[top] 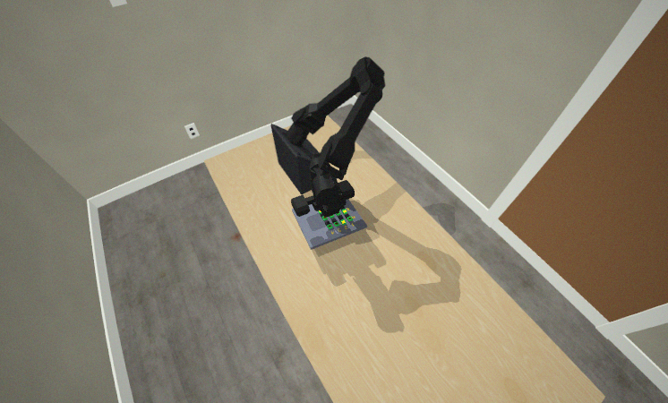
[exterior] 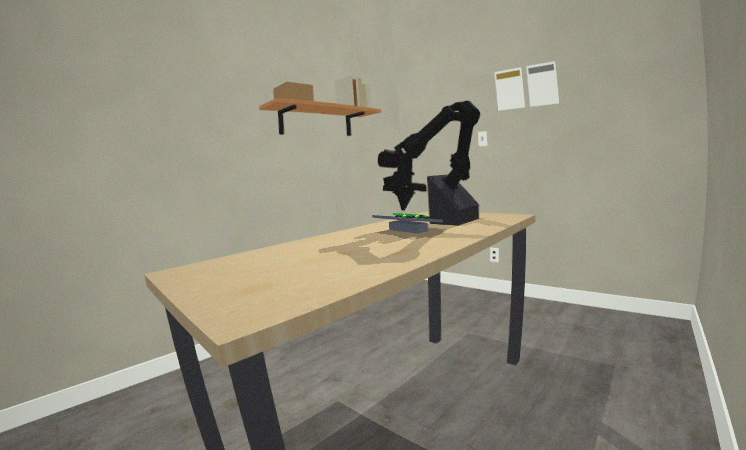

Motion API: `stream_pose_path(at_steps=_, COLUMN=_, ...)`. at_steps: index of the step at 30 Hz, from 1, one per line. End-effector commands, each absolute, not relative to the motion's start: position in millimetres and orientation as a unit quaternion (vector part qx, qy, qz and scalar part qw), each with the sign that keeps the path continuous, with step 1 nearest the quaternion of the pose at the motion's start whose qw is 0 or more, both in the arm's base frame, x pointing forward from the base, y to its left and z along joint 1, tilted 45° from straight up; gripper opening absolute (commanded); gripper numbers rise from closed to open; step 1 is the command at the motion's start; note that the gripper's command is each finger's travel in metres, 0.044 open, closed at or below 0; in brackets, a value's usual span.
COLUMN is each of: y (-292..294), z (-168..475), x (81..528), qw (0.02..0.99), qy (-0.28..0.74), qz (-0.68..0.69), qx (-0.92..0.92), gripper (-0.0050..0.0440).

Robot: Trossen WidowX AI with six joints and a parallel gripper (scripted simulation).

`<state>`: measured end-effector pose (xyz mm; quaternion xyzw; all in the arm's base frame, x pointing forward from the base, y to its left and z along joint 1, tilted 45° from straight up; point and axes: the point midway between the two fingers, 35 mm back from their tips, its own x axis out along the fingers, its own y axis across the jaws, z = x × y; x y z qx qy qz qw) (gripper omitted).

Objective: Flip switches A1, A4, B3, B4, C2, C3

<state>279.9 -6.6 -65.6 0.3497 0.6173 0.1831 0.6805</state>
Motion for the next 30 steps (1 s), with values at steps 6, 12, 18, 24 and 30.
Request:
stream_pose_path(at_steps=6, y=1.3, z=-73.3, x=282.4, qw=0.681, qy=0.616, qz=0.182, qx=0.352, gripper=-0.0050)
stream_pose_path(at_steps=12, y=-0.9, z=-71.2, x=285.2, qw=0.685, qy=0.613, qz=0.181, qx=0.350, gripper=-0.0050)
stream_pose_path(at_steps=18, y=-1.6, z=-70.2, x=286.6, qw=0.688, qy=0.611, qz=0.182, qx=0.347, gripper=-0.0050)
stream_pose_path(at_steps=24, y=-1.6, z=-70.2, x=286.6, qw=0.688, qy=0.611, qz=0.182, qx=0.347, gripper=-0.0050)
stream_pose_path(at_steps=30, y=-0.5, z=-71.6, x=285.7, qw=0.686, qy=0.613, qz=0.182, qx=0.348, gripper=-0.0050)
